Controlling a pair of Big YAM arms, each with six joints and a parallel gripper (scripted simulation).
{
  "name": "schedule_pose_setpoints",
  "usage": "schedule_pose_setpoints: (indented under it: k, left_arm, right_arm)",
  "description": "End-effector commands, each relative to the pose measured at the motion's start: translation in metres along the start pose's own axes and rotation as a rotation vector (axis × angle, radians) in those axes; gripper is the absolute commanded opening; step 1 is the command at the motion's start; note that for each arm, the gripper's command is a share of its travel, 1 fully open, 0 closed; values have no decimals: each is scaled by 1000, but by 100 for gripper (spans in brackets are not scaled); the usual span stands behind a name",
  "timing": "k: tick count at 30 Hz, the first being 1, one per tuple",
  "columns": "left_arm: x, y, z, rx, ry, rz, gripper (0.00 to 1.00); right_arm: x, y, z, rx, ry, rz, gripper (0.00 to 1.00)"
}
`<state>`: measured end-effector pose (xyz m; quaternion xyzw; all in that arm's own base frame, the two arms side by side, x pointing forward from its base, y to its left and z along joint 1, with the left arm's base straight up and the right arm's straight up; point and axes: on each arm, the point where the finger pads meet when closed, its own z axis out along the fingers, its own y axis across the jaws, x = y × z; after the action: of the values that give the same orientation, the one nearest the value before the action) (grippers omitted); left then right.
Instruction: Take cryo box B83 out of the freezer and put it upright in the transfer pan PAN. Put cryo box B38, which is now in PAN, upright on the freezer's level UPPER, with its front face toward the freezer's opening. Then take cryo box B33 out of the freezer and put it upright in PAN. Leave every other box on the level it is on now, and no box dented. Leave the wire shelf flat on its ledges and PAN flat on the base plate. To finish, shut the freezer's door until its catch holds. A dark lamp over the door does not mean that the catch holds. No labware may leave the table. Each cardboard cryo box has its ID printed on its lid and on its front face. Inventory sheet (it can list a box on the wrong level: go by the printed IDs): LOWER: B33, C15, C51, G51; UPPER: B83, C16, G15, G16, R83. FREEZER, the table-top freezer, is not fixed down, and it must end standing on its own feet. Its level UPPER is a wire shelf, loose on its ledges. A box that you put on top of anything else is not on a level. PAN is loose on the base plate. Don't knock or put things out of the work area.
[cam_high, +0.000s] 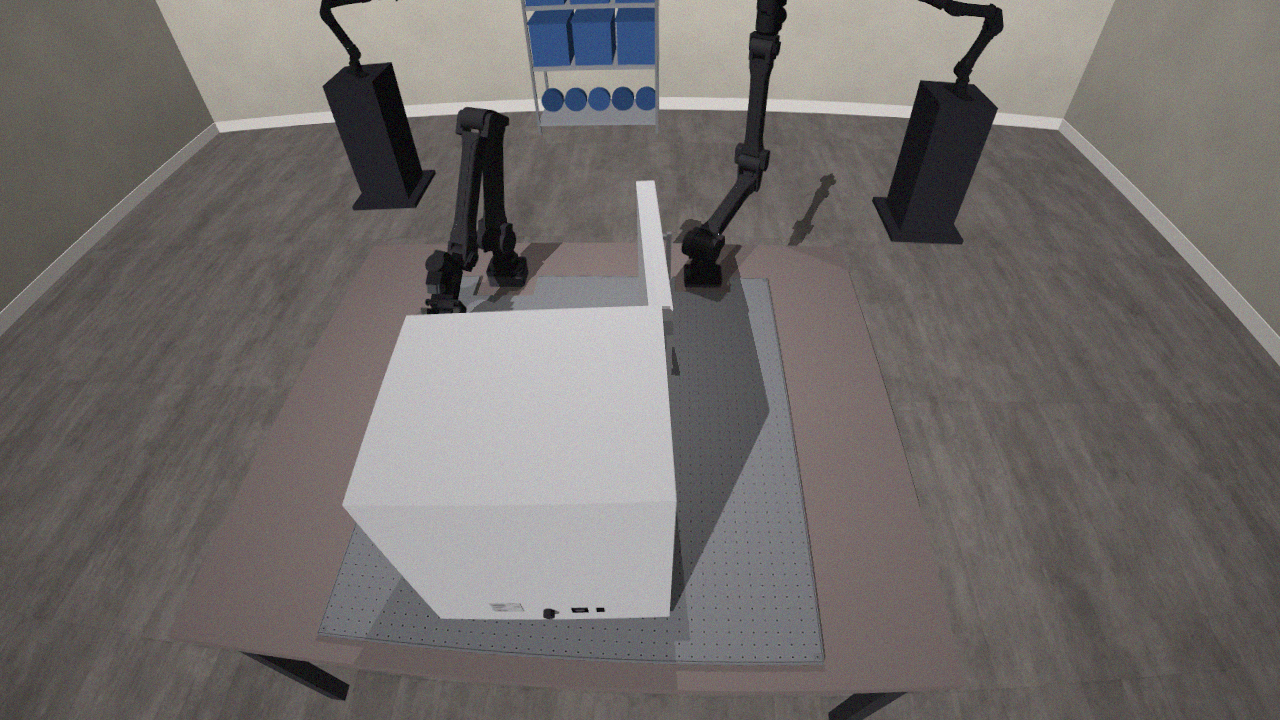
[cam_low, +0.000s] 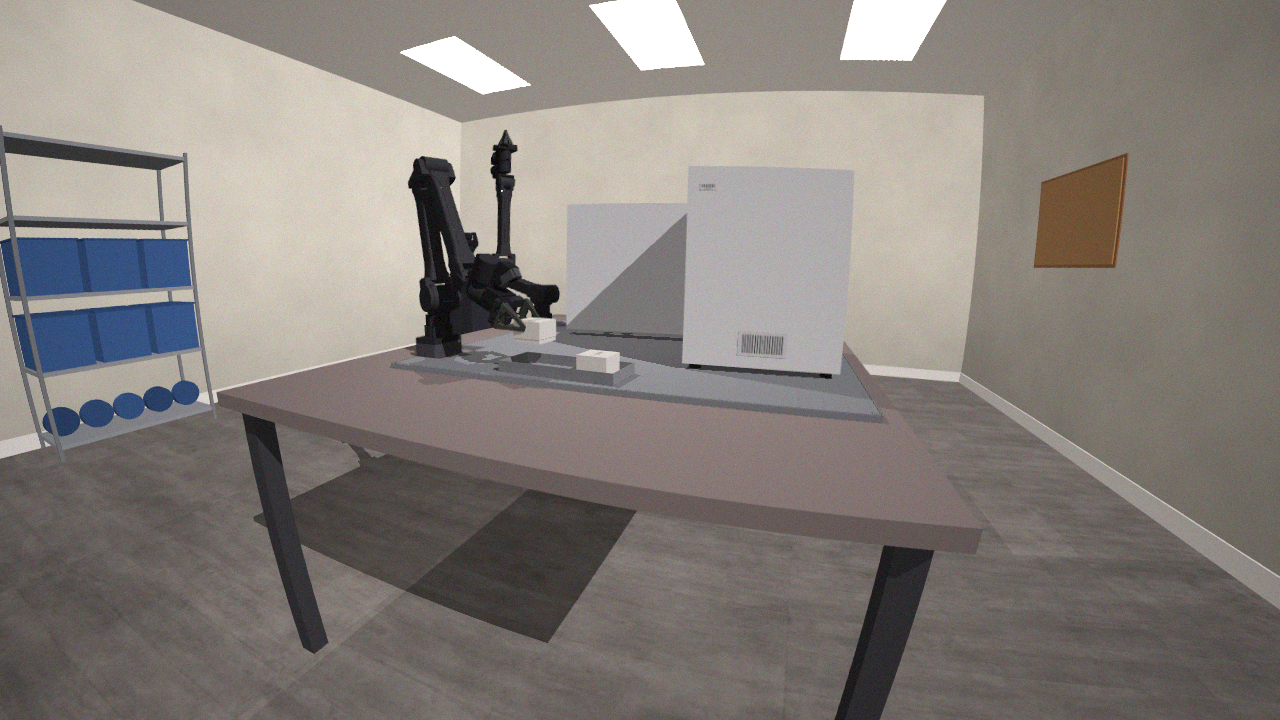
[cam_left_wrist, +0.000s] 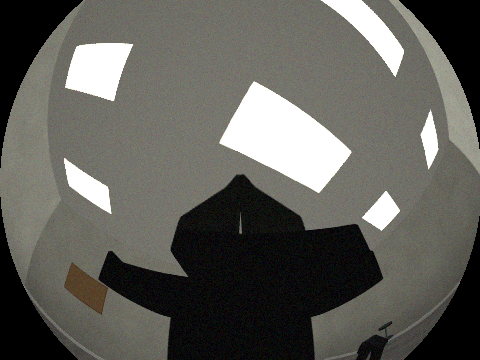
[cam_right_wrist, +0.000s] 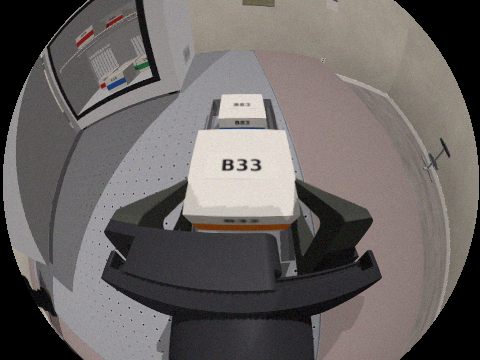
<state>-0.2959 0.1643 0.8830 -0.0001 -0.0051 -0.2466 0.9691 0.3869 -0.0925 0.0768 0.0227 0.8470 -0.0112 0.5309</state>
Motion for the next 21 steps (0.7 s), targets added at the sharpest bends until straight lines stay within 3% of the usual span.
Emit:
schedule_pose_setpoints:
  k: [1,17,18,21]
  left_arm:
    - [13,1,1,-2,37,-13,0]
    - [13,1,1,-2,37,-13,0]
    - [13,1,1,-2,37,-13,0]
    - [13,1,1,-2,37,-13,0]
  right_arm:
    - [-17,-7,0,12,-51,-19,77]
    - [-17,-7,0,12,-51,-19,77]
    - [0,-5,1,5,-21,-15,77]
    - [4,-5,3,4,-21,-15,77]
